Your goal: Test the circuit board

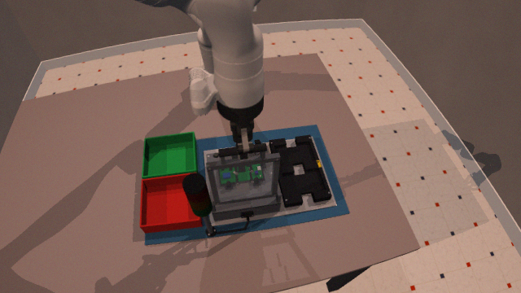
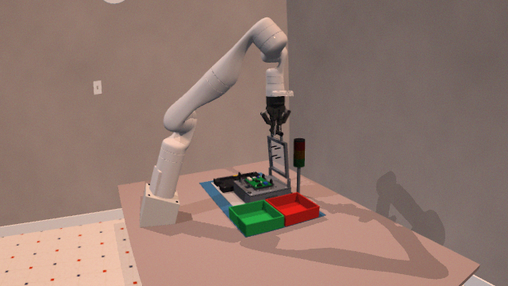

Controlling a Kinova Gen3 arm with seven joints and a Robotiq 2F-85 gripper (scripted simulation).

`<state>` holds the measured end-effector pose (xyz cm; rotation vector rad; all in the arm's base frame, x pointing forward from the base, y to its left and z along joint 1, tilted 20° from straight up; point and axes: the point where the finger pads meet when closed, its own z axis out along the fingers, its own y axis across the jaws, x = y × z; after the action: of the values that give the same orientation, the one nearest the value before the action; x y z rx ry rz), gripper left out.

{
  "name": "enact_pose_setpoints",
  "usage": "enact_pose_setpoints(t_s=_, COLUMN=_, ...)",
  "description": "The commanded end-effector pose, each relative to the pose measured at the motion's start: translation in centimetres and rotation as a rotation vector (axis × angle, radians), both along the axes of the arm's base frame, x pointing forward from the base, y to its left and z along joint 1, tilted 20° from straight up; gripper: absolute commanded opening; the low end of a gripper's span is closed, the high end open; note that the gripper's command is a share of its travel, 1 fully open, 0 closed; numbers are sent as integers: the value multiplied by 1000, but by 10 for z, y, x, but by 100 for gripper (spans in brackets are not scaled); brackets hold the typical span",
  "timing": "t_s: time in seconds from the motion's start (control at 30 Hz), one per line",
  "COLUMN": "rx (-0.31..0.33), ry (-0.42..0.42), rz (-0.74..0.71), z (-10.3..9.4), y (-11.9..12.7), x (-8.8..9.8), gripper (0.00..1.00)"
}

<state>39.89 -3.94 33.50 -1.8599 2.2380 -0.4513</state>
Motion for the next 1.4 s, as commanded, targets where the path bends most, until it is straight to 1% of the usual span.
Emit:
enact_pose_setpoints(t_s=0.0, rx=2, ry=16, rz=4, z=-5, y=1, x=-8, gripper=0)
enact_pose_setpoints(t_s=0.4, rx=1, ry=15, rz=2, z=-12, y=3, x=-19, gripper=0)
enact_pose_setpoints(t_s=0.67, rx=1, ry=13, rz=2, z=-25, y=6, x=-37, gripper=0)
enact_pose_setpoints(t_s=0.9, rx=1, ry=13, rz=2, z=-52, y=10, x=-64, gripper=0)
enact_pose_setpoints(t_s=0.97, rx=1, ry=13, rz=2, z=-52, y=10, x=-64, gripper=0)
enact_pose_setpoints(t_s=1.17, rx=1, ry=13, rz=2, z=-81, y=13, x=-84, gripper=0)
enact_pose_setpoints(t_s=1.37, rx=1, ry=13, rz=2, z=-108, y=14, x=-96, gripper=0)
